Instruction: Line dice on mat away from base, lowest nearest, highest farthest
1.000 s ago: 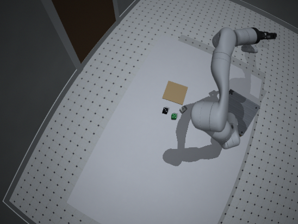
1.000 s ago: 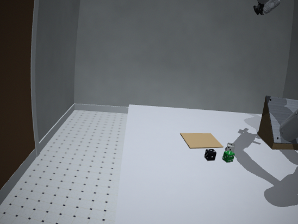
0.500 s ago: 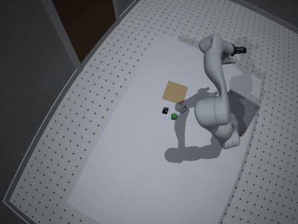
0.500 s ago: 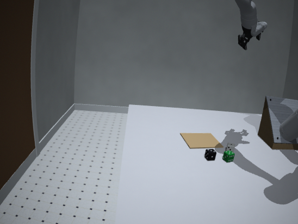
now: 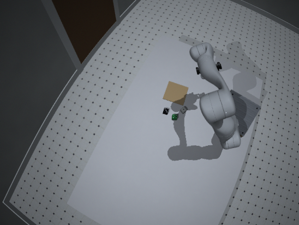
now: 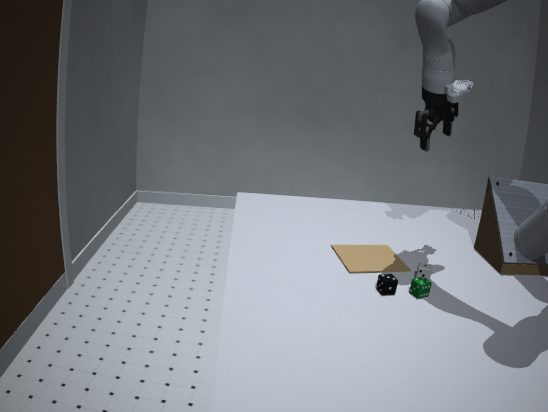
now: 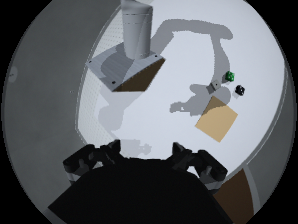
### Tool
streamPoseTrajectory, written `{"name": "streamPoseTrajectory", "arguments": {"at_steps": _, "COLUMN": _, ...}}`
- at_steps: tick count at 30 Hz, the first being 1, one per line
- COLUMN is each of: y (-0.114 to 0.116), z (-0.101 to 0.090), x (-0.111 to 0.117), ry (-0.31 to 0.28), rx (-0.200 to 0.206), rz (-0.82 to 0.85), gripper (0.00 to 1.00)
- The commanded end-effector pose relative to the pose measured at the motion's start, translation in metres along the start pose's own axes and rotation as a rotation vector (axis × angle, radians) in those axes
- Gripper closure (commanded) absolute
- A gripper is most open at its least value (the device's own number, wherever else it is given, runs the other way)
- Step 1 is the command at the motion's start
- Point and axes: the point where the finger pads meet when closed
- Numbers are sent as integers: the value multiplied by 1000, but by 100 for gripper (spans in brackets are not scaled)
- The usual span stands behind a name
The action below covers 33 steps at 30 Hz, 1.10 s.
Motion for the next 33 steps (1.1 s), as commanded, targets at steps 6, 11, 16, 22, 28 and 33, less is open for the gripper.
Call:
{"name": "streamPoseTrajectory", "arguments": {"at_steps": 6, "y": 73, "z": 15, "x": 45, "ry": 112, "rx": -179, "rz": -93, "gripper": 0}}
{"name": "streamPoseTrajectory", "arguments": {"at_steps": 11, "y": 105, "z": 15, "x": 65, "ry": 154, "rx": -260, "rz": -134, "gripper": 0}}
{"name": "streamPoseTrajectory", "arguments": {"at_steps": 16, "y": 130, "z": 14, "x": 81, "ry": 186, "rx": -325, "rz": -165, "gripper": 0}}
{"name": "streamPoseTrajectory", "arguments": {"at_steps": 22, "y": 155, "z": 11, "x": 97, "ry": 216, "rx": -392, "rz": -195, "gripper": 0}}
{"name": "streamPoseTrajectory", "arguments": {"at_steps": 28, "y": 165, "z": 9, "x": 104, "ry": 229, "rx": -422, "rz": -208, "gripper": 0}}
{"name": "streamPoseTrajectory", "arguments": {"at_steps": 33, "y": 169, "z": 8, "x": 107, "ry": 233, "rx": -432, "rz": -212, "gripper": 0}}
Point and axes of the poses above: the point where the finger pads meet when closed, its own z axis out along the fingers, its own y axis across the jaws, x = y × z, and after that the axes turned 9 degrees about z, right-handed
